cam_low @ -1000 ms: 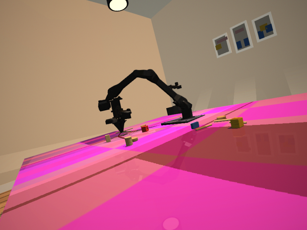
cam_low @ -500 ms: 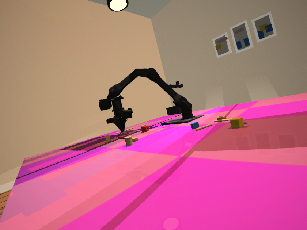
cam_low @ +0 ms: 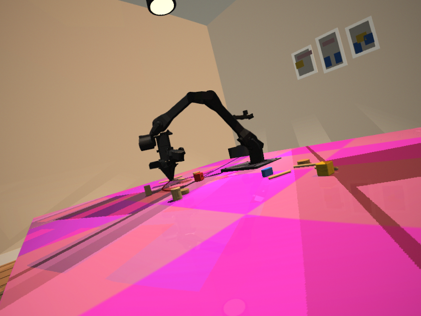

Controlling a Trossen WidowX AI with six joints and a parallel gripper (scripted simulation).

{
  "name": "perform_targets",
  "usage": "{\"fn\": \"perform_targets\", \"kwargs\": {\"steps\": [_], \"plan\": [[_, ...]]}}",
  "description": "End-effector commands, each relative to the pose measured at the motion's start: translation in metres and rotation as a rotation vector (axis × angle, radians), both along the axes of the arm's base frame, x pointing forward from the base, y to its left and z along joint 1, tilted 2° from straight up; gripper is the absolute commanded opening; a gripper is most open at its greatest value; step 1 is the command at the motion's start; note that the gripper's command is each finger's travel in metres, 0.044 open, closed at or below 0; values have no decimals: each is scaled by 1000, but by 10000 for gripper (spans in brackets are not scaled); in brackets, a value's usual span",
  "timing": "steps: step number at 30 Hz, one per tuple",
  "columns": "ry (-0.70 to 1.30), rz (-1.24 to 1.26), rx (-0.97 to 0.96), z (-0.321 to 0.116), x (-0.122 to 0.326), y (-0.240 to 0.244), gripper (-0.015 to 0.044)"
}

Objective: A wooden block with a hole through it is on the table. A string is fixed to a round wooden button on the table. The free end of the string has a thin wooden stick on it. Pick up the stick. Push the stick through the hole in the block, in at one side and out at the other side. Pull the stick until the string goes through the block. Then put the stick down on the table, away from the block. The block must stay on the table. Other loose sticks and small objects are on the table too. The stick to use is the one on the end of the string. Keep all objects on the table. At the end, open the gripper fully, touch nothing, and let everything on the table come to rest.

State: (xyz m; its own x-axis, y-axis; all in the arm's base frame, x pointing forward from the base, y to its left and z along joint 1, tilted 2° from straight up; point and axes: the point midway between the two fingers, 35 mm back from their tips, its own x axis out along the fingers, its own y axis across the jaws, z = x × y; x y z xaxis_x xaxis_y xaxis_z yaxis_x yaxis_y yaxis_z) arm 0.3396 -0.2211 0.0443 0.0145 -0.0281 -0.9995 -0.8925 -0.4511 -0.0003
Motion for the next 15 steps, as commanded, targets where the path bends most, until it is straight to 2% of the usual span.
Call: {"fn": "perform_targets", "kwargs": {"steps": [1, 15], "plan": [[11, -2, 5, -3, -5, 7, 0], [11, -2, 6, -4, -13, 23, 0]]}}
